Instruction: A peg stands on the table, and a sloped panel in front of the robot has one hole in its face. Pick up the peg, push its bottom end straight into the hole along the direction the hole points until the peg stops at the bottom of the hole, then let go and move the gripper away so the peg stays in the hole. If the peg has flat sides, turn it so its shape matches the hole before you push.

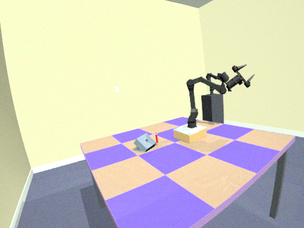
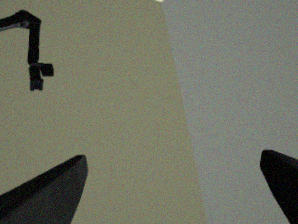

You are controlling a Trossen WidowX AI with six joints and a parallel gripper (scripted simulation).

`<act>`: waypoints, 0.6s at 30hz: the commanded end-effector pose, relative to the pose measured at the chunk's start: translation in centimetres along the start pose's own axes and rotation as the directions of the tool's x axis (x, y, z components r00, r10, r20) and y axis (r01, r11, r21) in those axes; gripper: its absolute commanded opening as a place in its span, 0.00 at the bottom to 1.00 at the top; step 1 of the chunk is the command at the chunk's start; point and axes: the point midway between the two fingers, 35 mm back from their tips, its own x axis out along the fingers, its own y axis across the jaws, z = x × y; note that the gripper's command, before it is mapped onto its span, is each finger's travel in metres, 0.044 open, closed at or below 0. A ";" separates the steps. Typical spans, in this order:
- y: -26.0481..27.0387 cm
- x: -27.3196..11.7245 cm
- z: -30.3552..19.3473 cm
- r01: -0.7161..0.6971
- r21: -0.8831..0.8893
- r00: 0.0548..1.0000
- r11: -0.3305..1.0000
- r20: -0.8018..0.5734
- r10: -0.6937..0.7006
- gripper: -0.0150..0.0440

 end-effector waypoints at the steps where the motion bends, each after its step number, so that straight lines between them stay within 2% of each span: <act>1: 1.1 0.0 -1.5 -0.037 0.023 0.999 0.999 -0.020 0.037 1.00; 18: 5.1 -1.2 -9.5 -0.166 0.085 0.971 0.982 -0.158 0.178 1.00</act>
